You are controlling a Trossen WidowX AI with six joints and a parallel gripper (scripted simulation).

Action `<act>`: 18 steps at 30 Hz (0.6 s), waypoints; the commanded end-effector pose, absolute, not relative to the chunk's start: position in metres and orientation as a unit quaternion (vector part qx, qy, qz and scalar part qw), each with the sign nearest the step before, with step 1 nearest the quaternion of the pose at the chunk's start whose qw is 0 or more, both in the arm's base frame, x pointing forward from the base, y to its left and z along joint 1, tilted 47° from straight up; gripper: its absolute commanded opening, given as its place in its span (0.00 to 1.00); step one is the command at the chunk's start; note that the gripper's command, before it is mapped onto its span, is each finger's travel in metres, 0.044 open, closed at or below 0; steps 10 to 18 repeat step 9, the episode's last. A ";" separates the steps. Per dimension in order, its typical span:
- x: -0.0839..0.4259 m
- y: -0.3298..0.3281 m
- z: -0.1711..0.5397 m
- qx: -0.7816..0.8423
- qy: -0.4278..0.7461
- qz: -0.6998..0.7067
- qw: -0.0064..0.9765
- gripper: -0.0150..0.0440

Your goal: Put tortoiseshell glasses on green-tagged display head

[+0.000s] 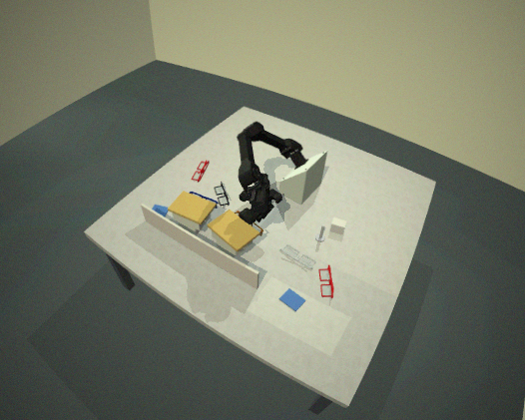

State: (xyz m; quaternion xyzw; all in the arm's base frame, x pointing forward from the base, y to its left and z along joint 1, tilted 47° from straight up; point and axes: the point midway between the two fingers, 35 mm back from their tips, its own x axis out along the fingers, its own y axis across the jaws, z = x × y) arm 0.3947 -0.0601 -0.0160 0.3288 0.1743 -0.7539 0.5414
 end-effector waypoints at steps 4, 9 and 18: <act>0.383 -0.049 -0.011 0.337 0.171 -0.750 0.543 0.44; 0.367 -0.036 -0.007 0.336 0.172 -0.750 0.543 0.44; 0.367 -0.036 -0.007 0.336 0.172 -0.750 0.543 0.44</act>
